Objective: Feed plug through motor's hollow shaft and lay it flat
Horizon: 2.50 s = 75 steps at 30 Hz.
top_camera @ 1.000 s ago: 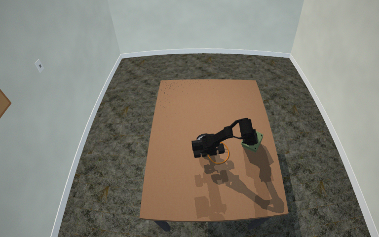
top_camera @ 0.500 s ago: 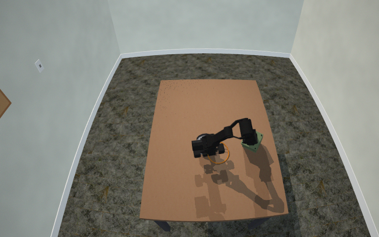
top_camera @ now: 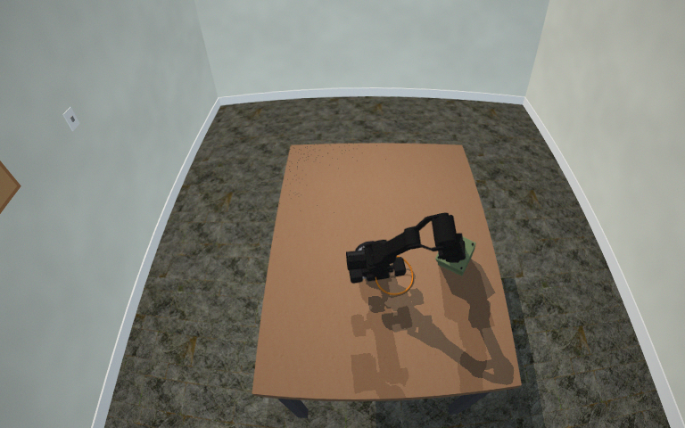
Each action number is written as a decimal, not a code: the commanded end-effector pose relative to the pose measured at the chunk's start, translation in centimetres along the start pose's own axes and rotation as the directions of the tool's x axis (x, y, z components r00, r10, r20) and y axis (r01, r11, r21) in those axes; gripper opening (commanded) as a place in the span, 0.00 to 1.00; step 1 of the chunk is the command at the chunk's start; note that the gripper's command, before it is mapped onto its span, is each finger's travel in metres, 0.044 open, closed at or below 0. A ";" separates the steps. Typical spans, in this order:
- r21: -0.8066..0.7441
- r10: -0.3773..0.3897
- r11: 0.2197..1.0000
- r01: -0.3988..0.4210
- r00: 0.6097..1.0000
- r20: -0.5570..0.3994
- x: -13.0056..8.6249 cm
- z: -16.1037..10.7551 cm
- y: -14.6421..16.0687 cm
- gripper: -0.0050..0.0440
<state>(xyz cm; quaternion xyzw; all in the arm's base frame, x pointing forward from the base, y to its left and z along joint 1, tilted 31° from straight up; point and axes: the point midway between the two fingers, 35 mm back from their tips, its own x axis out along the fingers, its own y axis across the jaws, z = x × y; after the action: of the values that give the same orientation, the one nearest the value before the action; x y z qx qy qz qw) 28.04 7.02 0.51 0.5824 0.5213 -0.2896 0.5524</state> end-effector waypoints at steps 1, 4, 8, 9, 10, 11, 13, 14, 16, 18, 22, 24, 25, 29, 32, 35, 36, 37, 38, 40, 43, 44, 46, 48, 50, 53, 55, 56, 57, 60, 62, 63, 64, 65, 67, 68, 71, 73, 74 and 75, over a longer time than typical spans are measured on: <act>-0.001 -0.001 1.000 0.001 1.000 -0.002 -0.1 0.3 0.2 0.10; 0.001 -0.001 1.000 0.001 1.000 0.001 0.0 0.2 0.0 0.15; 0.001 -0.001 1.000 0.001 1.000 0.001 0.0 0.2 0.0 0.25; 0.001 -0.001 1.000 0.001 1.000 0.001 0.0 0.2 0.0 0.30; 0.001 -0.001 1.000 0.001 1.000 0.001 0.0 0.2 0.0 0.31; 0.001 -0.001 1.000 0.001 1.000 0.001 0.0 0.2 0.0 0.31; 0.001 -0.001 1.000 0.001 1.000 0.001 -0.2 0.1 0.1 0.31; 0.001 -0.001 1.000 0.001 1.000 0.000 -0.7 0.0 0.1 0.31; -0.001 -0.001 1.000 0.001 1.000 -0.001 -2.3 -0.5 0.3 0.31; -0.001 -0.001 1.000 0.001 1.000 -0.002 -2.9 -0.7 0.4 0.31; -0.001 -0.001 1.000 0.001 1.000 -0.002 -2.9 -0.7 0.4 0.31; -0.001 -0.001 1.000 0.001 1.000 -0.002 -2.9 -0.7 0.4 0.31; -0.001 -0.001 1.000 0.001 1.000 -0.002 -2.9 -0.7 0.4 0.31; -0.001 -0.005 1.000 0.005 1.000 -0.002 -1.0 -0.7 -0.1 0.31; -0.001 -0.001 1.000 0.001 1.000 -0.002 -0.2 -0.8 -0.3 0.31; -0.001 -0.001 1.000 0.001 1.000 -0.002 -0.2 -0.8 -0.3 0.31; -0.001 -0.001 1.000 0.001 1.000 -0.002 -0.2 -0.8 -0.3 0.31; -0.001 -0.001 1.000 0.001 1.000 -0.002 -0.2 -0.8 -0.3 0.31; -0.001 -0.001 1.000 0.001 1.000 -0.002 -0.2 -0.8 -0.3 0.31; -0.001 -0.001 1.000 0.001 1.000 -0.002 -0.2 -0.8 -0.3 0.31; -0.001 -0.001 1.000 0.001 1.000 -0.002 -0.2 -0.8 -0.3 0.31; -0.001 -0.001 1.000 0.001 1.000 -0.002 -0.2 -0.7 -0.3 0.31; -0.001 -0.001 1.000 0.001 1.000 -0.002 0.1 -0.6 -0.2 0.31; -0.001 -0.001 1.000 0.001 1.000 -0.002 0.2 -0.5 -0.2 0.31; -0.001 -0.001 1.000 0.001 1.000 -0.002 0.3 -0.5 -0.2 0.31; -0.001 -0.001 1.000 0.001 1.000 -0.002 0.3 -0.5 -0.2 0.31; -0.001 -0.001 1.000 0.001 1.000 -0.002 0.3 -0.5 -0.2 0.31; -0.003 0.005 1.000 -0.005 1.000 -0.006 0.1 -0.6 -0.1 0.29; -0.003 0.005 1.000 -0.005 1.000 -0.006 0.1 -0.6 -0.1 0.28; -0.003 0.005 1.000 -0.005 1.000 -0.006 0.1 -0.6 -0.1 0.27; -0.003 0.005 1.000 -0.005 1.000 -0.006 0.1 -0.6 -0.1 0.24; -0.003 0.005 1.000 -0.005 1.000 -0.006 0.1 -0.6 -0.1 0.22; -0.003 0.005 1.000 -0.005 1.000 -0.006 0.1 -0.6 -0.1 0.21; -0.003 0.005 1.000 -0.005 1.000 -0.006 0.1 -0.6 -0.1 0.20; -0.003 0.005 1.000 -0.005 1.000 -0.006 0.1 -0.6 -0.1 0.17; -0.003 0.005 1.000 -0.005 1.000 -0.006 0.1 -0.6 -0.1 0.16; -0.003 0.005 1.000 -0.005 1.000 -0.006 0.1 -0.6 -0.1 0.12; -0.003 0.005 1.000 -0.005 1.000 -0.006 0.1 -0.6 -0.1 0.10; -0.003 0.005 1.000 -0.005 1.000 -0.006 0.1 -0.6 -0.1 0.10; -0.003 0.005 1.000 -0.005 1.000 -0.006 0.1 -0.6 -0.1 0.10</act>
<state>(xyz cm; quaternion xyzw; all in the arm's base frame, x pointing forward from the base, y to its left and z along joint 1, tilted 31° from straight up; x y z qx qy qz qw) 27.84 7.63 0.55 0.5837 0.5218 -0.2859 0.5525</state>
